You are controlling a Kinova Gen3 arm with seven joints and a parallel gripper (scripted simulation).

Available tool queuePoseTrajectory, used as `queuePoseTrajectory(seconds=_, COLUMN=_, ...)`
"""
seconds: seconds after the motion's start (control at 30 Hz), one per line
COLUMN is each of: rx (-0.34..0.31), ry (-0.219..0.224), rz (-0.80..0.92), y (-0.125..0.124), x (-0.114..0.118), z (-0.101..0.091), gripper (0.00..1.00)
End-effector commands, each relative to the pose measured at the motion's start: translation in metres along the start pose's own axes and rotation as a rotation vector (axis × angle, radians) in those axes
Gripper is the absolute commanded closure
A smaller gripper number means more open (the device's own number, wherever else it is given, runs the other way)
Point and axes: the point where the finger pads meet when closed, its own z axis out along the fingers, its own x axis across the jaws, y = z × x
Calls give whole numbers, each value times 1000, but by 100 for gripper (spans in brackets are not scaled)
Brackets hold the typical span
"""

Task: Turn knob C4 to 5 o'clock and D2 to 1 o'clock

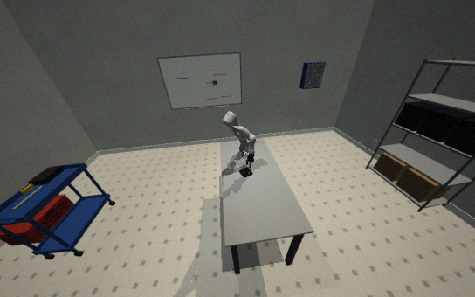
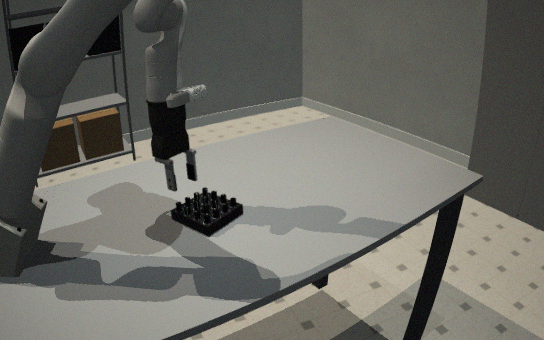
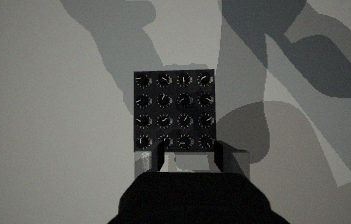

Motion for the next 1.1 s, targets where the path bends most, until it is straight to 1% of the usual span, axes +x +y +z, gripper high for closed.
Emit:
queuePoseTrajectory(seconds=0.0, rx=-11, ry=2, rz=-18, y=12, x=0, z=1, gripper=0)
queuePoseTrajectory(seconds=0.2, rx=-11, ry=2, rz=-18, y=25, x=0, z=1, gripper=0)
queuePoseTrajectory(seconds=0.53, rx=-11, ry=2, rz=-18, y=36, x=0, z=2, gripper=0)
queuePoseTrajectory(seconds=1.07, rx=-11, ry=2, rz=-18, y=39, x=0, z=2, gripper=0)
